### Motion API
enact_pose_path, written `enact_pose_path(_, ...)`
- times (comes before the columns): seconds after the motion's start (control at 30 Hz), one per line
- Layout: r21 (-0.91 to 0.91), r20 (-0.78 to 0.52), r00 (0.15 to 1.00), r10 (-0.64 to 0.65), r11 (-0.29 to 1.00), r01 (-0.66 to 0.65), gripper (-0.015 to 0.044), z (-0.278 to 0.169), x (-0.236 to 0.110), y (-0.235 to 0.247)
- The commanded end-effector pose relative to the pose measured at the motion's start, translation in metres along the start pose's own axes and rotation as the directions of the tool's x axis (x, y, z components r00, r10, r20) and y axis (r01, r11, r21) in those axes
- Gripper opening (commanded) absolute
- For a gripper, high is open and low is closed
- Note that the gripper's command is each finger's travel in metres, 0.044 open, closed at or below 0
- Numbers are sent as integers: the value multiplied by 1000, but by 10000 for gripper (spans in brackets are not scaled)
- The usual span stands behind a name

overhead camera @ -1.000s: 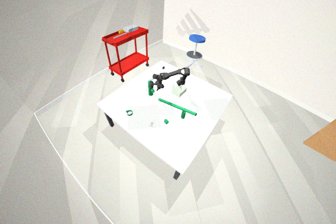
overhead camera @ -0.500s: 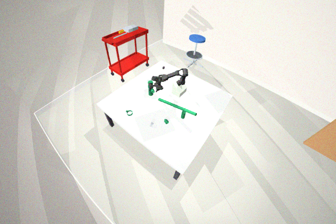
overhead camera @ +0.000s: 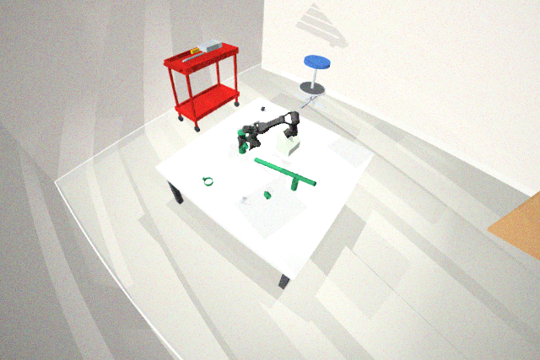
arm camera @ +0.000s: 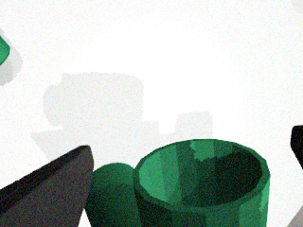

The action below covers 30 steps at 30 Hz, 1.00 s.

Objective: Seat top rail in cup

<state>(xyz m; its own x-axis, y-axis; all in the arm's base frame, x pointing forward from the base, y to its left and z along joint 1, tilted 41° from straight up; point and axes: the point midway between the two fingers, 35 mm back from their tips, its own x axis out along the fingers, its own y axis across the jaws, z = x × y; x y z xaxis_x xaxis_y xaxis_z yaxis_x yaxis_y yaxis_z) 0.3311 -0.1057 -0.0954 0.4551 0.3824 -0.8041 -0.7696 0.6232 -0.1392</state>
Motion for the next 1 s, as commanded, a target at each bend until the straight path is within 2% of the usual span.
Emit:
enact_pose_path(0.0, 0, -3, 1000, 0, 1000, 0, 388, 0, 4, 0)
enact_pose_path(0.33, 0, -3, 1000, 0, 1000, 0, 125, 0, 4, 0)
enact_pose_path(0.43, 0, -3, 1000, 0, 1000, 0, 105, 0, 4, 0)
enact_pose_path(0.57, -28, 12, 1000, 0, 1000, 0, 0, 0, 2, 3)
enact_pose_path(0.97, -117, 63, 998, 4, 993, 3, 0, -1, -2, 11)
